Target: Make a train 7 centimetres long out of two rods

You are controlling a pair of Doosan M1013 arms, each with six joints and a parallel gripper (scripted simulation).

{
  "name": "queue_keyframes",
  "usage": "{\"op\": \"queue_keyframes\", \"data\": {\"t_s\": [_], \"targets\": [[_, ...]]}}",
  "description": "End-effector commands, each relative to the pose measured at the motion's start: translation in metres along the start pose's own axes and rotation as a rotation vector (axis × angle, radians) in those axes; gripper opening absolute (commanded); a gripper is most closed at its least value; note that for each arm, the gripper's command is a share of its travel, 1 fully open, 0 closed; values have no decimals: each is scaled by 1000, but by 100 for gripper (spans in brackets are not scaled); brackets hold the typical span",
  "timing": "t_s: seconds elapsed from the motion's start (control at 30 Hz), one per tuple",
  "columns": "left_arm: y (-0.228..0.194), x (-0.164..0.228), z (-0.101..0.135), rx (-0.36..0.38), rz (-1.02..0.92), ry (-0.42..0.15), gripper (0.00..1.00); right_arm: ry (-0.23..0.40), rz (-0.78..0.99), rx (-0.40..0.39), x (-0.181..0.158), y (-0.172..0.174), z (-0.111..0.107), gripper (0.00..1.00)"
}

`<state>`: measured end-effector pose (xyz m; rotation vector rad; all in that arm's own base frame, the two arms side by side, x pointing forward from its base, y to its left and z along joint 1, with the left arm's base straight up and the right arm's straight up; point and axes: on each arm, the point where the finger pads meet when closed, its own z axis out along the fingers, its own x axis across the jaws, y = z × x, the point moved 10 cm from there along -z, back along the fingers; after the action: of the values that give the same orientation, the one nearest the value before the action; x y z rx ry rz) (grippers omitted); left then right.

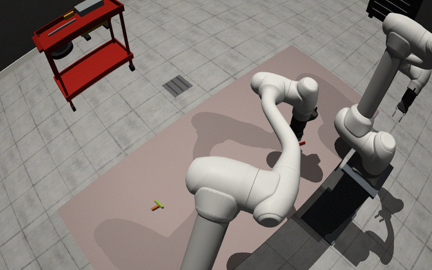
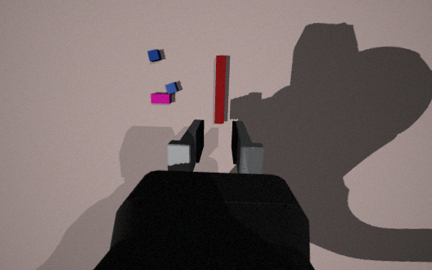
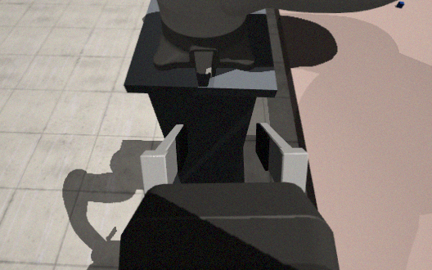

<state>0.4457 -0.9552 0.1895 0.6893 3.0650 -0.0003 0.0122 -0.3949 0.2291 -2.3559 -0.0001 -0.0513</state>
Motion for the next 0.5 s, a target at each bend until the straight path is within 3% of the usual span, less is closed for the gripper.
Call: {"op": "queue_keyframes", "data": {"t_s": [0.0,0.33,0.37,0.47], "targets": [[0,0,-13,1,0,-2,54,0,0,-1,0,0,0,100],[0,0,-23,1,0,-2,54,0,0,-1,0,0,0,100],[0,0,-23,1,0,-2,100,0,0,-1,0,0,0,100],[0,0,-23,1,0,-2,100,0,0,-1,0,0,0,100]]}}
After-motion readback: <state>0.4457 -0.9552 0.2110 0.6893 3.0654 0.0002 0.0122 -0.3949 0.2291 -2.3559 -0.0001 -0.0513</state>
